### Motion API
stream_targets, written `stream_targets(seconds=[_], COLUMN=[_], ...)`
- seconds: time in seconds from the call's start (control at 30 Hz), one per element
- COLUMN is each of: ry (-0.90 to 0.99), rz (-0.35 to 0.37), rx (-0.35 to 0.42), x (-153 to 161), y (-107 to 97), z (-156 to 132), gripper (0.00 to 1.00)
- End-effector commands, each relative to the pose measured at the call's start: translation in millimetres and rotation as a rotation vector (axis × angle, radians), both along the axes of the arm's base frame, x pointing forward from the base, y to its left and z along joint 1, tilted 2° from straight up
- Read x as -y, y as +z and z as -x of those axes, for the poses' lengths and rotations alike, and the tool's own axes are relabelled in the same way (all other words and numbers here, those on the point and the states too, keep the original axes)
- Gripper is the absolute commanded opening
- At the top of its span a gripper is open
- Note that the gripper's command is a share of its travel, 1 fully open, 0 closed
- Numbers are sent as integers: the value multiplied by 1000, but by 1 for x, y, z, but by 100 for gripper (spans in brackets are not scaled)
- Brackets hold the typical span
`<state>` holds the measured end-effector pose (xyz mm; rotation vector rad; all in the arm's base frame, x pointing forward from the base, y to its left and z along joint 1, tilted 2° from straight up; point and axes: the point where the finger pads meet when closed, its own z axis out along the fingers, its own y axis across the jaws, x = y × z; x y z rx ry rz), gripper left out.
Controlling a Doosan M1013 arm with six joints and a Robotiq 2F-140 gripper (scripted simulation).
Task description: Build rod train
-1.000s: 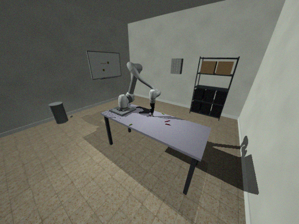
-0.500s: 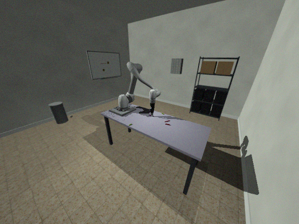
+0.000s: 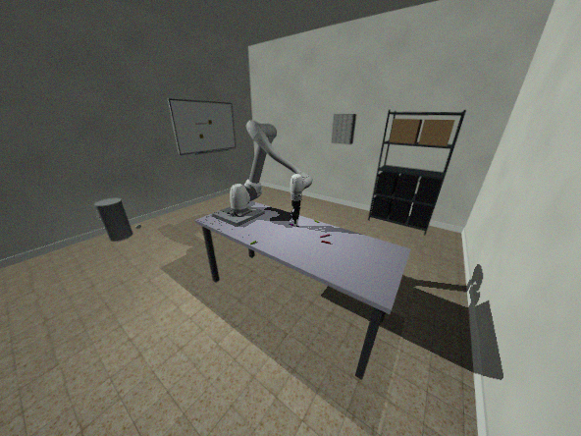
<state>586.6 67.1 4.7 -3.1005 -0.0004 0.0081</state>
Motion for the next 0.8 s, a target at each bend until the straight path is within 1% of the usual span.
stream_targets(seconds=[0.0, 0.03, 0.07, 0.13, 0.17, 0.3, 0.33, 0.77], ry=[0, 0, 0, 0, 0, 0, 0, 0], rz=[0, 0, 0, 0, 0, 0, 0, 0], rx=[0, 0, 0, 0, 0, 0, 0, 0], x=[0, 0, 0, 0, 0, 0, 0, 0], y=[0, 0, 0, 0, 0, 0, 0, 3], z=[0, 0, 0, 0, 0, 0, 0, 0], gripper=[17, 17, 19, 19, 21, 21, 23, 23])
